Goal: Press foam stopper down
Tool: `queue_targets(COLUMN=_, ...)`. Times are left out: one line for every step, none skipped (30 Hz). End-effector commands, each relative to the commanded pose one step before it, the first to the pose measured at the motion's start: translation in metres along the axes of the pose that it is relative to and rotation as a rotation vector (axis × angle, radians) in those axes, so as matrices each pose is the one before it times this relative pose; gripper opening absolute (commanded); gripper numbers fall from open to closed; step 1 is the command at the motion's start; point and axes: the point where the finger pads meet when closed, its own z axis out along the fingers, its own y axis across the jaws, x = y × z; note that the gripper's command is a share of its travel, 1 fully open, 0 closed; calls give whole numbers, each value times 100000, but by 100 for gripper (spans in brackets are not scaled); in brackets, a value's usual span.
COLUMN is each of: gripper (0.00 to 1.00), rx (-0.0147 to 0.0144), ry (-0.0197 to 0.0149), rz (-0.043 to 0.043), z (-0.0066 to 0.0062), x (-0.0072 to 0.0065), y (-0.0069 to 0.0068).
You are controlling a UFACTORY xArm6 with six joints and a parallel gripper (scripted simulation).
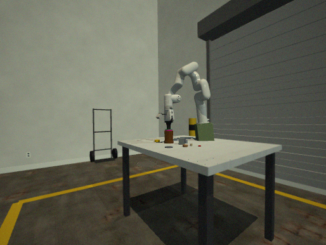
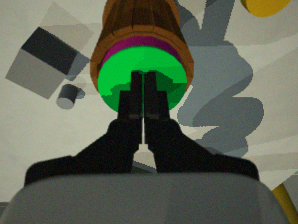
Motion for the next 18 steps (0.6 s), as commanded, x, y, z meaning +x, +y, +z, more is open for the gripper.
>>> queue_targets(gripper=0, rx=-44, ry=328, rz=7, z=72, x=134, y=20)
queue_targets(gripper=0, rx=0, ry=0, rz=0, z=42, x=0, y=0)
queue_targets(gripper=0, rx=1, ry=0, rz=0, z=45, x=0, y=0)
queue_targets(gripper=0, rx=1, ry=0, rz=0, z=47, x=0, y=0)
queue_targets(gripper=0, rx=-1, ry=0, rz=0, z=49, x=0, y=0)
queue_targets(gripper=0, rx=-1, ry=0, rz=0, z=52, x=0, y=0)
queue_targets(gripper=0, rx=0, ry=0, rz=0, z=54, x=0, y=0)
queue_targets(gripper=0, rx=0, ry=0, rz=0, z=0, x=0, y=0)
queue_targets(gripper=0, rx=0, ry=0, rz=0, z=0, x=0, y=0)
queue_targets(gripper=0, rx=0, ry=0, rz=0, z=56, x=0, y=0)
queue_targets(gripper=0, rx=0, ry=0, rz=0, z=57, x=0, y=0)
queue_targets(gripper=0, rx=1, ry=0, rz=0, z=59, x=0, y=0)
queue_targets(gripper=0, rx=1, ry=0, rz=0, z=60, x=0, y=0)
queue_targets(gripper=0, rx=-1, ry=0, rz=0, z=60, x=0, y=0)
queue_targets(gripper=0, rx=-1, ry=0, rz=0, z=61, x=0, y=0)
queue_targets(gripper=0, rx=0, ry=0, rz=0, z=61, x=0, y=0)
queue_targets(gripper=0, rx=0, ry=0, rz=0, z=62, x=0, y=0)
queue_targets(gripper=0, rx=0, ry=0, rz=0, z=61, x=0, y=0)
